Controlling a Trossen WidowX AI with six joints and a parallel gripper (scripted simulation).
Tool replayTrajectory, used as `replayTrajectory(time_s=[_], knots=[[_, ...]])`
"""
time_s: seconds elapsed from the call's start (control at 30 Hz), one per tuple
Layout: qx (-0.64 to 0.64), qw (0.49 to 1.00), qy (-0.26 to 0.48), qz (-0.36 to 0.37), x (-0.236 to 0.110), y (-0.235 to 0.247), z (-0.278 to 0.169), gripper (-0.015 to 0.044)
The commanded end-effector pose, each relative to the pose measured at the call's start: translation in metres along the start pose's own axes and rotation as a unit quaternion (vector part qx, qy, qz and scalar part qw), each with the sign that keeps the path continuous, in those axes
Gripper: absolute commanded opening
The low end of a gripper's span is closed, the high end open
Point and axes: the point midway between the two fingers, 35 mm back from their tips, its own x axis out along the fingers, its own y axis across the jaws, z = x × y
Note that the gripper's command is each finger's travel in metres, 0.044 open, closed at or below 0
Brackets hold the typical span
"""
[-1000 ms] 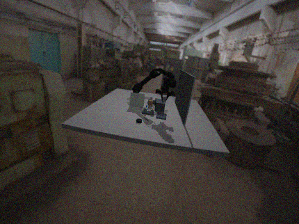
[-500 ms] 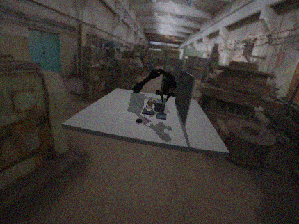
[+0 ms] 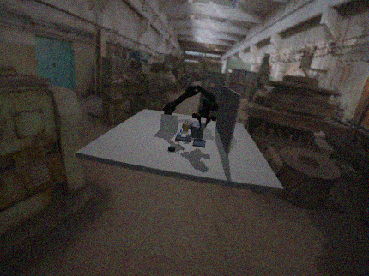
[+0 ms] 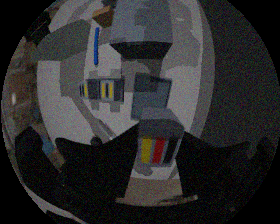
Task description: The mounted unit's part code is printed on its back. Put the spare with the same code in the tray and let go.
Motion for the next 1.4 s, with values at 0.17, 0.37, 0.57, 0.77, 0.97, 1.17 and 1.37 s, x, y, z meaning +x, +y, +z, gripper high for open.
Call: replayTrajectory(time_s=[0.17,0.37,0.57,0.77,0.97,1.17,1.37], knots=[[0.002,1.0,-0.002,-0.002,0.009,-0.001,0.0,0.0],[0.002,1.0,-0.002,-0.003,0.015,-0.002,0.0,0.0],[0.002,1.0,-0.002,-0.003,0.021,-0.002,-0.001,0.0],[0.002,1.0,-0.002,-0.003,0.026,-0.003,-0.001,0.0],[0.002,1.0,-0.002,-0.003,0.032,-0.003,-0.001,0.0],[0.002,1.0,-0.002,-0.003,0.038,-0.003,-0.001,0.0],[0.002,1.0,-0.002,-0.003,0.044,-0.004,-0.001,0.0]])
